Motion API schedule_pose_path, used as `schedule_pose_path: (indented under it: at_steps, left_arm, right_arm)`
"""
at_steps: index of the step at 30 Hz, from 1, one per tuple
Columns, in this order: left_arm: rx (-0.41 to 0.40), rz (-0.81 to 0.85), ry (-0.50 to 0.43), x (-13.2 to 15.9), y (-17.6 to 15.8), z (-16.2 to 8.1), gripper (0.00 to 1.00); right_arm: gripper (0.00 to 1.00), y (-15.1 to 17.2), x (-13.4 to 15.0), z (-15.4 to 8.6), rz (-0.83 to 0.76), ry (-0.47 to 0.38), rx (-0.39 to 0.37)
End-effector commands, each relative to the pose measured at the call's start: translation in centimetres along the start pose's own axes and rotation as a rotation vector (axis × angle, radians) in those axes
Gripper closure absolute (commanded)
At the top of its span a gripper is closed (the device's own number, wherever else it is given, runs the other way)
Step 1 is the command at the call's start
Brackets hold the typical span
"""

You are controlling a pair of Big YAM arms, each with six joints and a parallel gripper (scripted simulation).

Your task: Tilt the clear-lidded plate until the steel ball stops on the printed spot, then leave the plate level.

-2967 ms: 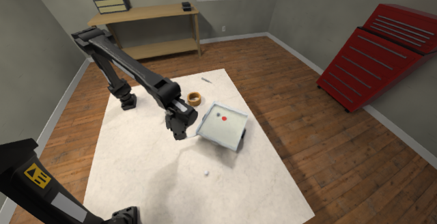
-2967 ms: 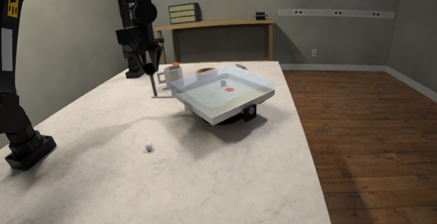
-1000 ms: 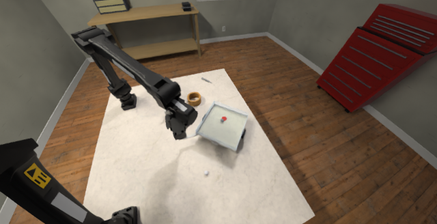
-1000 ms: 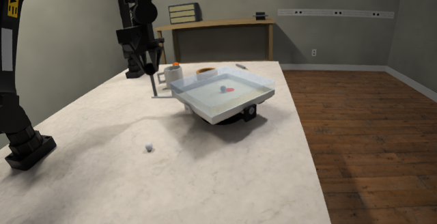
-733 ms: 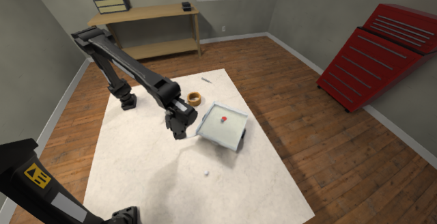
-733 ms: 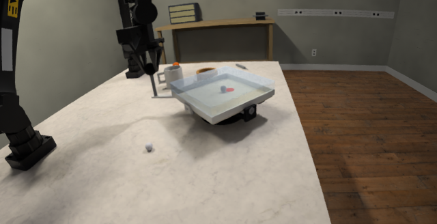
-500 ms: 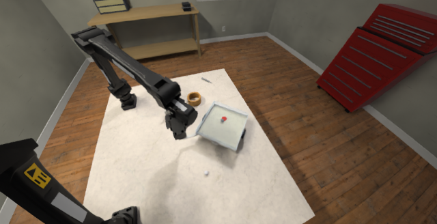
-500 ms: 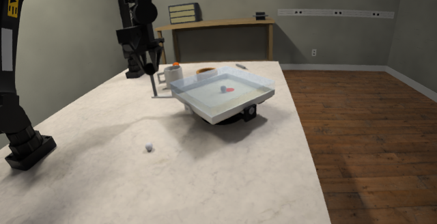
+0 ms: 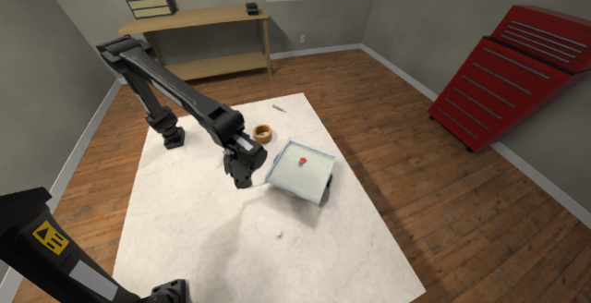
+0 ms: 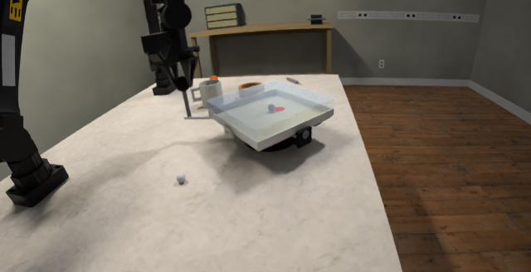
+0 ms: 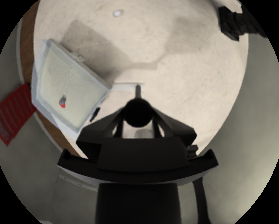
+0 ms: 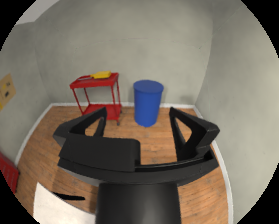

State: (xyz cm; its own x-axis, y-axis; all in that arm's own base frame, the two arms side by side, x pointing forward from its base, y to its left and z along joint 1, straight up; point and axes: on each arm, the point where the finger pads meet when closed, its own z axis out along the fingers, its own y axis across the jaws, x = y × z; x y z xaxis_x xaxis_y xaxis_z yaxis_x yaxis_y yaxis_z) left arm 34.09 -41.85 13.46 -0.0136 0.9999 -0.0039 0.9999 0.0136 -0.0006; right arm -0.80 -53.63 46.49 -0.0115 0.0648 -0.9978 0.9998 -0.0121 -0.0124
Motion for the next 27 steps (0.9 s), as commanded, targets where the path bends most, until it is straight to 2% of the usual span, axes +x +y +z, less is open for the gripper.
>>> schedule_pose_path:
  at_steps: [1, 27]
  left_arm:
    - [-0.041, 0.000, -0.040, 0.49, 1.81, -3.67, 1.00]
    - [-0.047, 0.000, -0.046, 0.26, 2.00, -4.03, 1.00]
  right_arm:
    - [0.00, -0.77, -3.60, 0.62, 0.013, -0.065, 0.015]
    - [0.00, -0.77, -3.60, 0.62, 0.013, -0.065, 0.015]
